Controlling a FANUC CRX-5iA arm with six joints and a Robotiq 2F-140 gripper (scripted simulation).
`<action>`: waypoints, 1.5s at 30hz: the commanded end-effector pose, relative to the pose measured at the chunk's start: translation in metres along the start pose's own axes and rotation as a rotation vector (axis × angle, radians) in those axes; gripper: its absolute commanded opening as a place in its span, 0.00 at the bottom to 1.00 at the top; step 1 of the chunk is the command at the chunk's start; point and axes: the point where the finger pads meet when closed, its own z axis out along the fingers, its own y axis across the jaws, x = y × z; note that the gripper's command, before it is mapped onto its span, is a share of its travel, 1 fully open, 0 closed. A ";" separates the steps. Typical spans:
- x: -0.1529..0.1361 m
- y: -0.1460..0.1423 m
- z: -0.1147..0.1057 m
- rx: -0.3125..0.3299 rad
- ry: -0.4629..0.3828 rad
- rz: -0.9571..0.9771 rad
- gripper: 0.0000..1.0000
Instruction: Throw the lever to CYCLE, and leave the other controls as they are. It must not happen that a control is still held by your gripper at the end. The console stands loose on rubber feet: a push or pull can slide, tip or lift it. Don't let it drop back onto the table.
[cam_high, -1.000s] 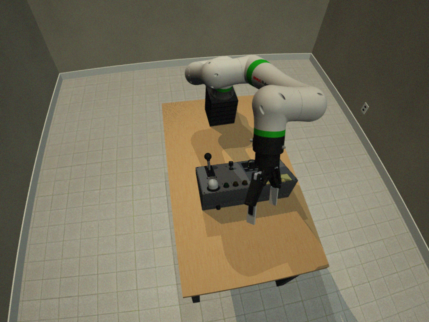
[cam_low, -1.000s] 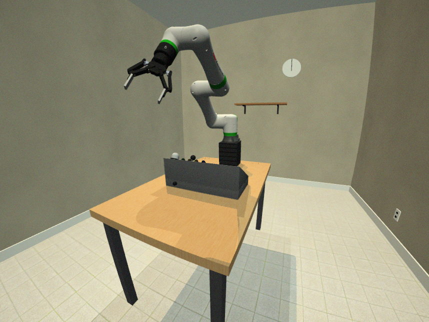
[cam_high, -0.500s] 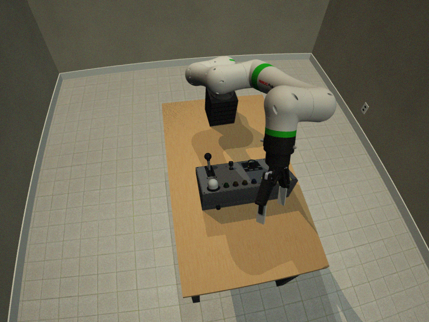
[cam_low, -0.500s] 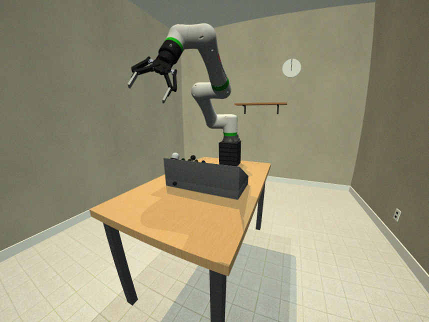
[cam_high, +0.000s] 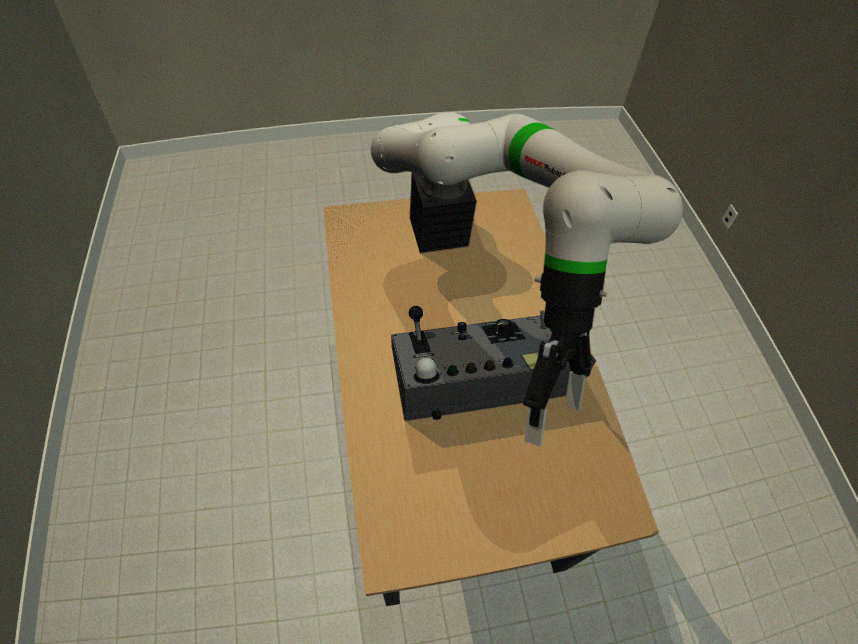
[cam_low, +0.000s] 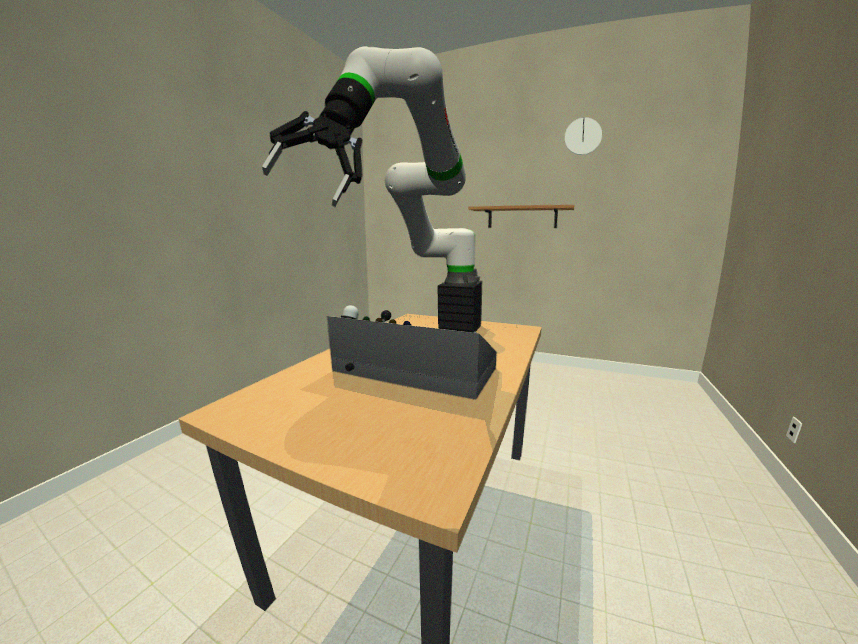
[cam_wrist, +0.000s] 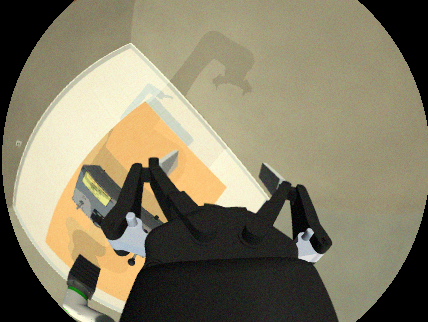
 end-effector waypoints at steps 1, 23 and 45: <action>0.000 0.000 0.000 -0.002 0.002 0.000 1.00; 0.022 -0.035 -0.005 -0.025 -0.001 0.010 1.00; 0.038 -0.094 -0.016 -0.059 0.002 0.043 1.00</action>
